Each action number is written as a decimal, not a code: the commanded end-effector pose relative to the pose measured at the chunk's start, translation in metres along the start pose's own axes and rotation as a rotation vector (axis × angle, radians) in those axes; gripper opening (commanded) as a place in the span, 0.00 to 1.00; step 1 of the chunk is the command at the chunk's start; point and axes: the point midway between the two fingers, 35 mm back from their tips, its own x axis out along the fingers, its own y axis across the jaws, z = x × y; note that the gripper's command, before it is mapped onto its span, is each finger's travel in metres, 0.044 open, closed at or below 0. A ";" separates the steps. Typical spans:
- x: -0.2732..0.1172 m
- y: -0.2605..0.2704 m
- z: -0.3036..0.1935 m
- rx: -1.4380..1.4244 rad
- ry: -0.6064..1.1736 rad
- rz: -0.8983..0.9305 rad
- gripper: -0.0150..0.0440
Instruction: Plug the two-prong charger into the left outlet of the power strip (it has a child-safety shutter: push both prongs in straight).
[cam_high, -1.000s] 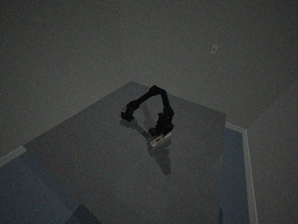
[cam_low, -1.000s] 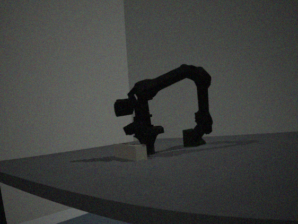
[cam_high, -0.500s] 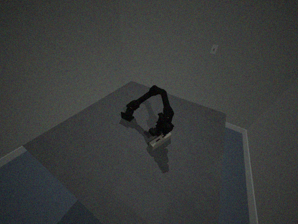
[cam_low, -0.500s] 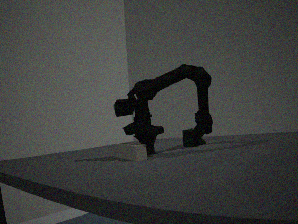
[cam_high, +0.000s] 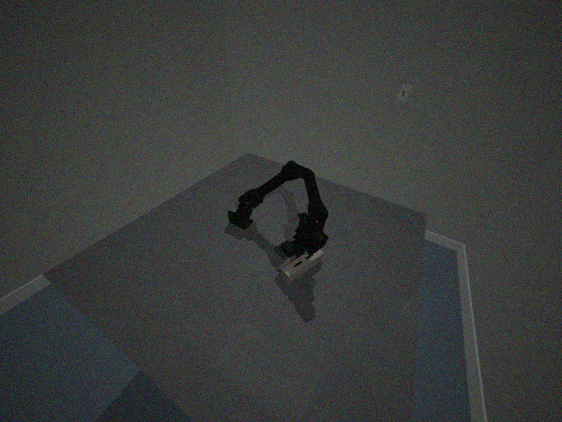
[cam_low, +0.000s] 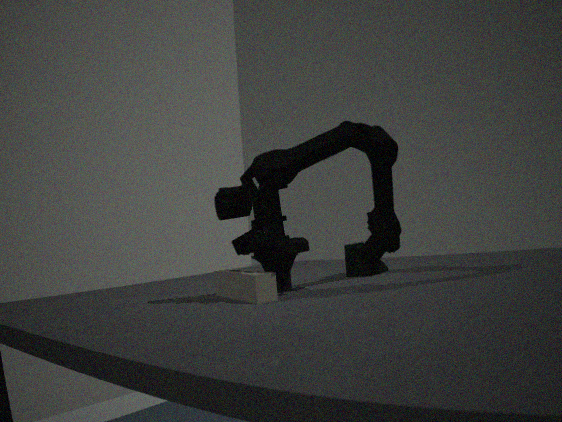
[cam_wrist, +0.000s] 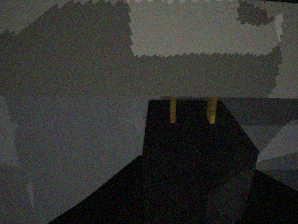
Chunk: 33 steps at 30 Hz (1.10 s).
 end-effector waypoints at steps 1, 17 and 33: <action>-0.001 0.001 0.001 0.004 -0.003 0.003 0.25; -0.001 0.001 0.002 0.004 -0.003 0.003 0.25; -0.001 0.001 0.004 0.004 -0.003 0.003 0.25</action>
